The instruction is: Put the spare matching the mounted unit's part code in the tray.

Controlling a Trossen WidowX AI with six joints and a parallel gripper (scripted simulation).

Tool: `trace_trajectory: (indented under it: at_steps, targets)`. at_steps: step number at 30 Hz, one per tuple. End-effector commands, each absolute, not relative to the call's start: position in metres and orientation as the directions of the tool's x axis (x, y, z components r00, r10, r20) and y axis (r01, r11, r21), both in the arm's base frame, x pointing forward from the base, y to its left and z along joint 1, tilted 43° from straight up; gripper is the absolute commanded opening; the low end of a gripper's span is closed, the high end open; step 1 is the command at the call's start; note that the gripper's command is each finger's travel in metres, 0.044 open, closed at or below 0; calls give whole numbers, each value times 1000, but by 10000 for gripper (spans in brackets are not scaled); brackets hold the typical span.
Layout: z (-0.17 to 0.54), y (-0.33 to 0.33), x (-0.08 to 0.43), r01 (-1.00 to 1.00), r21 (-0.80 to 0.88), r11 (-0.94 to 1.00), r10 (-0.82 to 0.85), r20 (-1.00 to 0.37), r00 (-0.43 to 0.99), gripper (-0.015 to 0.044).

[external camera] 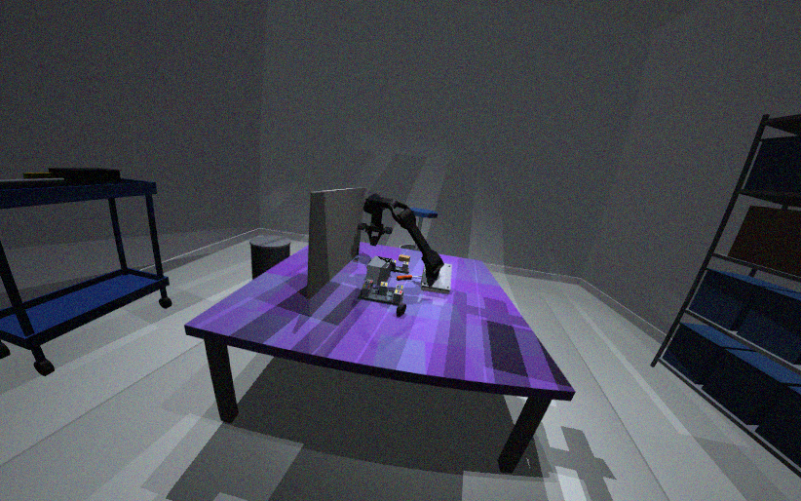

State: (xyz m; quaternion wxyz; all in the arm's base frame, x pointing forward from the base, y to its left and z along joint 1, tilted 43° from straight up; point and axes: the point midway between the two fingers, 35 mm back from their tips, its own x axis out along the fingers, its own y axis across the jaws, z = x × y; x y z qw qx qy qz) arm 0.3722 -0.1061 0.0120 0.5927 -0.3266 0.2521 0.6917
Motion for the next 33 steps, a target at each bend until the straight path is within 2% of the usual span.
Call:
trace_trajectory:
  at_steps: [1, 8, 33]
  targets:
    - [-10, -127, 370, -983, -49, -179, 656, -750, -82, 0]
    - [-43, -152, 361, -981, -55, -186, 669, -739, -85, 0]
    - [-56, -144, 363, -981, -56, -186, 668, -739, -85, 0]
